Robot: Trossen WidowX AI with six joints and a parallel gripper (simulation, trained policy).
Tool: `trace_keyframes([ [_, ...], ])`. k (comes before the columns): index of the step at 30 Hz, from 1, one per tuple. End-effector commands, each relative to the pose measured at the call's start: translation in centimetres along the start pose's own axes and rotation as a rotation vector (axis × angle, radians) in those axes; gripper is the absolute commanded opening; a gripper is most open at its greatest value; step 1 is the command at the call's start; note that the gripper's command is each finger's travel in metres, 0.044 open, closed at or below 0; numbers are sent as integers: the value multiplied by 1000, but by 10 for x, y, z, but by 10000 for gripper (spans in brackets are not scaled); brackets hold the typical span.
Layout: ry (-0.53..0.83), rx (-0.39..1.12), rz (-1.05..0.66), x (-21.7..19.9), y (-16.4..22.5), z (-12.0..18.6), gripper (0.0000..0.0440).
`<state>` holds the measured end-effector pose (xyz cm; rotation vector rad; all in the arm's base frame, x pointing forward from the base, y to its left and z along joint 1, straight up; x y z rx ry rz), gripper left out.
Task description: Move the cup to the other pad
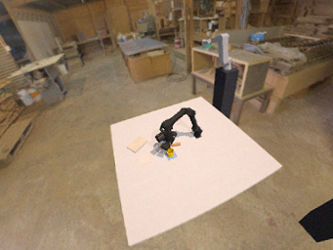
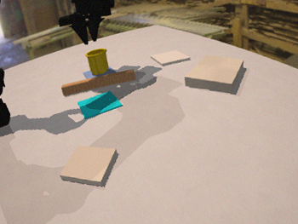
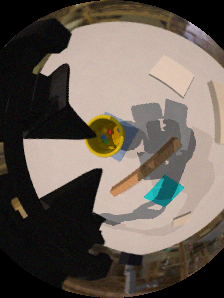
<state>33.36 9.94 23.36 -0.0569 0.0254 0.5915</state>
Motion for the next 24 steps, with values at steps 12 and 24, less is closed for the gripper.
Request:
trace_keyframes([
  [12, 82, -4, -19, 3, 1, -46, 200],
  [24, 114, 5, 43, 3, 2, -86, 167],
])
Point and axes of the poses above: the point midway between the two fingers, 35 mm back from their tips, its own z axis back along the fingers, its own x axis across the jaws, y = z × x, the point moved 8 cm from there along z, back along the fingers, and after that the axes turned 5 degrees about -z, right-handed, at the moved point
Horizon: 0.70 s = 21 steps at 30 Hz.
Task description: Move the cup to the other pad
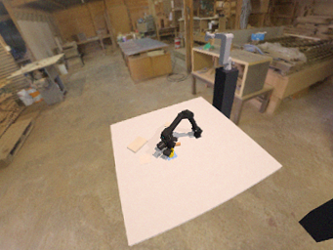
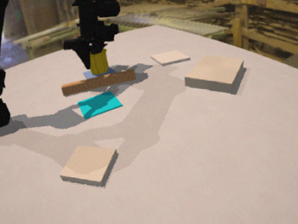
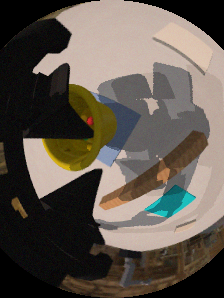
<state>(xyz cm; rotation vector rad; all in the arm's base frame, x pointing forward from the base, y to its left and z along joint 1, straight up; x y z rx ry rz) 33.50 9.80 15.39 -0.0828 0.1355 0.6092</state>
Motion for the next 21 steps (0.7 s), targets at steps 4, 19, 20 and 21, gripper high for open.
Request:
trace_keyframes([
  [4, 1, -12, 45, -1, -2, -10, 71],
  [19, -40, -23, 23, -21, -9, 19, 0],
  [20, -44, -23, 15, -23, -10, 23, 0],
  [21, -50, -22, 7, -26, -11, 27, 1],
])
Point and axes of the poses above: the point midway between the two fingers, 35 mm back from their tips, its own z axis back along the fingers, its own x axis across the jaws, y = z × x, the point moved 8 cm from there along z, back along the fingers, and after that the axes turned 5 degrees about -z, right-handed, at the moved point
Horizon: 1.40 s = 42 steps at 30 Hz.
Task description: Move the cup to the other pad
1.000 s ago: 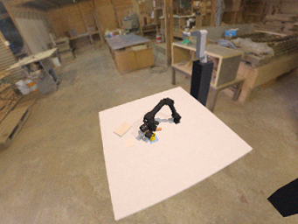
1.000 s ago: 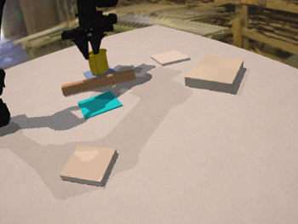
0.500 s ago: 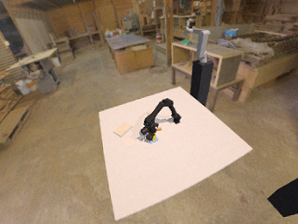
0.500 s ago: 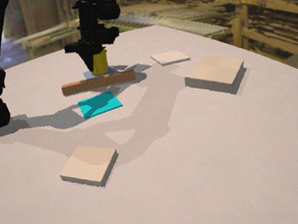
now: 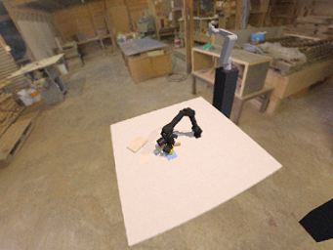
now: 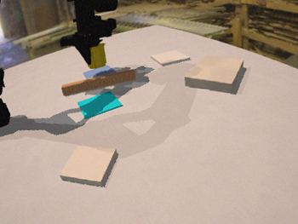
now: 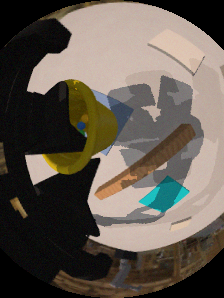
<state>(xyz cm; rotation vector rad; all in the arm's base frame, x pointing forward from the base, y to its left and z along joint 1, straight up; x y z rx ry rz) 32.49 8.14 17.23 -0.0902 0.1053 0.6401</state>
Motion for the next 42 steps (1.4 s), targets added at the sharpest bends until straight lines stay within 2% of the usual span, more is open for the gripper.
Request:
trace_keyframes([
  [1, -28, -5, -30, -8, -4, 15, 2],
  [10, -75, -11, -112, -26, -19, 41, 3],
  [19, -119, -32, -192, -42, -41, 51, 0],
  [42, -181, -90, -373, -92, -94, 45, 0],
])
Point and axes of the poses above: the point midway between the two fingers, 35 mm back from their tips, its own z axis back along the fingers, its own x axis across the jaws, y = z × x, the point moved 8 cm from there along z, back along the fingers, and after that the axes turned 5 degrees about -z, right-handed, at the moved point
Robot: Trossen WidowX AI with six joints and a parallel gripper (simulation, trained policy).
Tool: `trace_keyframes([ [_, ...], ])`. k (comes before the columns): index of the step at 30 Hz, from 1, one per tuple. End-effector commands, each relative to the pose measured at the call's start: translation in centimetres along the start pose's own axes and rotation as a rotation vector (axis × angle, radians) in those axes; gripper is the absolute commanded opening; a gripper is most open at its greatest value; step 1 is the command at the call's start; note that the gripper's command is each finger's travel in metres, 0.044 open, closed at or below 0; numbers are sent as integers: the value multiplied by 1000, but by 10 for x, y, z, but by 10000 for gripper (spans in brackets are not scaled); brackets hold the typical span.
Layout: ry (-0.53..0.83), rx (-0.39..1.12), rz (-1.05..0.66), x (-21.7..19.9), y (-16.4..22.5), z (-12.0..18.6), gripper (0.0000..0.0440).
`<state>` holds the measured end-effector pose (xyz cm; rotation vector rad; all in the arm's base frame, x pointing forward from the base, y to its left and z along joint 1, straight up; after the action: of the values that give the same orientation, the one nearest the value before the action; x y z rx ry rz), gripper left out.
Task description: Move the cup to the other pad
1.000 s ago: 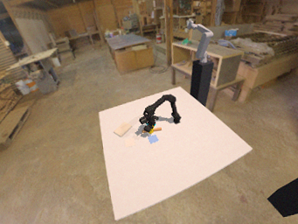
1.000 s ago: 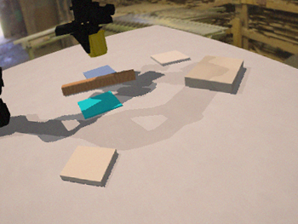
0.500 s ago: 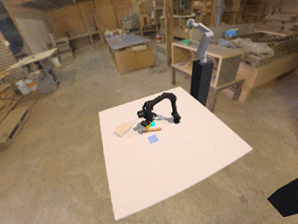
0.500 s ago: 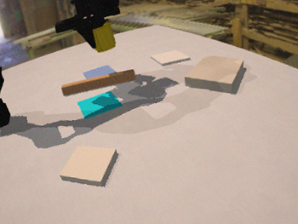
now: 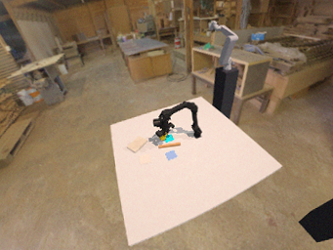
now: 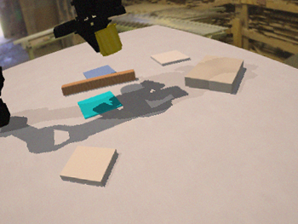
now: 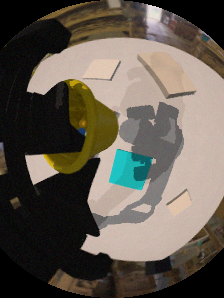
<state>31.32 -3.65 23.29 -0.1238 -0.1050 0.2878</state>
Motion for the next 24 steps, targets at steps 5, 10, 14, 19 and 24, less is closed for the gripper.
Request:
trace_keyframes([
  [5, -9, -21, -45, -12, -16, -6, 0],
  [10, -10, -29, -79, -20, -25, -12, 0],
  [14, -9, -34, -103, -27, -30, -19, 0],
  [19, -6, -38, -131, -35, -35, -28, 0],
  [24, -3, -40, -154, -44, -36, -38, 1],
])
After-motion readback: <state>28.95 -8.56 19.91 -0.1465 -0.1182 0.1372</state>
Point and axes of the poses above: the point midway between the two fingers, 35 mm back from their tips, its own z axis back along the fingers, its own x axis across the jaws, y = z × x, the point moved 8 cm from there along z, back along the fingers, and after that the axes turned 5 degrees about -z, right-handed, at the moved point
